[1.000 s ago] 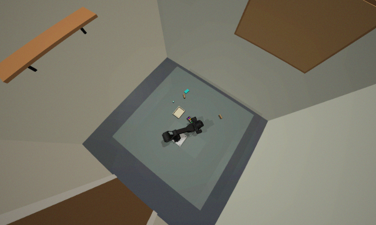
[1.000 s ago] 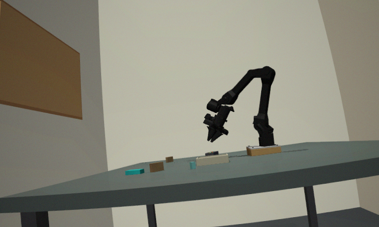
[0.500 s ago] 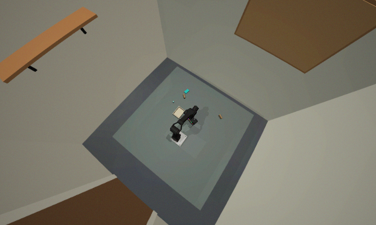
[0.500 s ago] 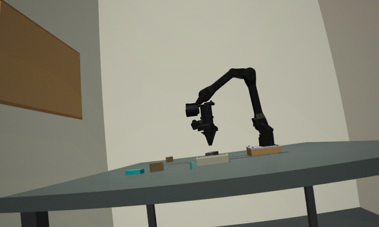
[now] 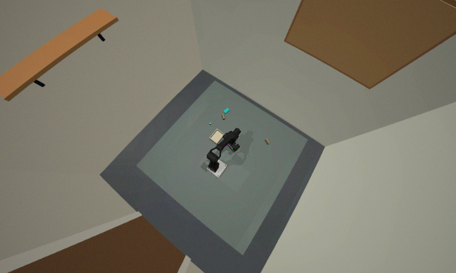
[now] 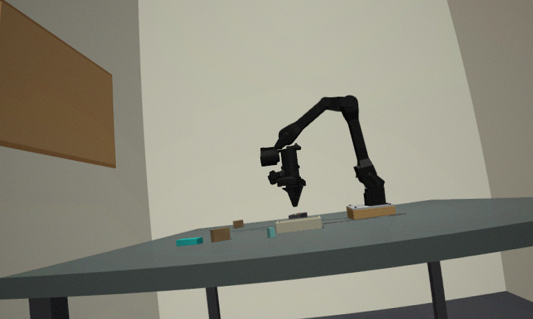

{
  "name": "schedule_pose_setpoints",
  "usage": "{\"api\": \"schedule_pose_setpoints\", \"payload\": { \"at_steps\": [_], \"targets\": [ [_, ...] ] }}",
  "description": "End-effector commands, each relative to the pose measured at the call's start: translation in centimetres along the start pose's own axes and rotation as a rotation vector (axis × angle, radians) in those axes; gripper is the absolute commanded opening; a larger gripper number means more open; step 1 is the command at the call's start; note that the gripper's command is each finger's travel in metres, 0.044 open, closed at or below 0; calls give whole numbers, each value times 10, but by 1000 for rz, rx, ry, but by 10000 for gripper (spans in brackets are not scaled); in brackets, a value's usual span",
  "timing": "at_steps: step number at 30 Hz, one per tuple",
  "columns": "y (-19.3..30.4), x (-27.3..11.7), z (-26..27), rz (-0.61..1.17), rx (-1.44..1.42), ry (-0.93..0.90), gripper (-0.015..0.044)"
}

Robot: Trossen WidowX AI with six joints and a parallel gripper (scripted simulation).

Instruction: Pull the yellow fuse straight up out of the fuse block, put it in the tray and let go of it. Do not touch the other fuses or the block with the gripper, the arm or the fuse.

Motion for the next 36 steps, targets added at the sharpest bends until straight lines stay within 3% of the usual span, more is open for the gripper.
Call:
{"api": "schedule_pose_setpoints", "payload": {
  "at_steps": [1, 36],
  "targets": [
    [1, 6, -1, 7, 5, 8, 74],
    [1, 26, -2, 7, 5, 8, 74]
  ]
}}
Point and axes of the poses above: the point midway between the two fingers, 35 mm back from their tips, its own x axis out along the fingers, its own z axis across the jaws, y = z × x, the point moved 6 cm from there along -x, back along the fingers, and after that the axes turned 9 degrees about x, right-handed, at the moved point
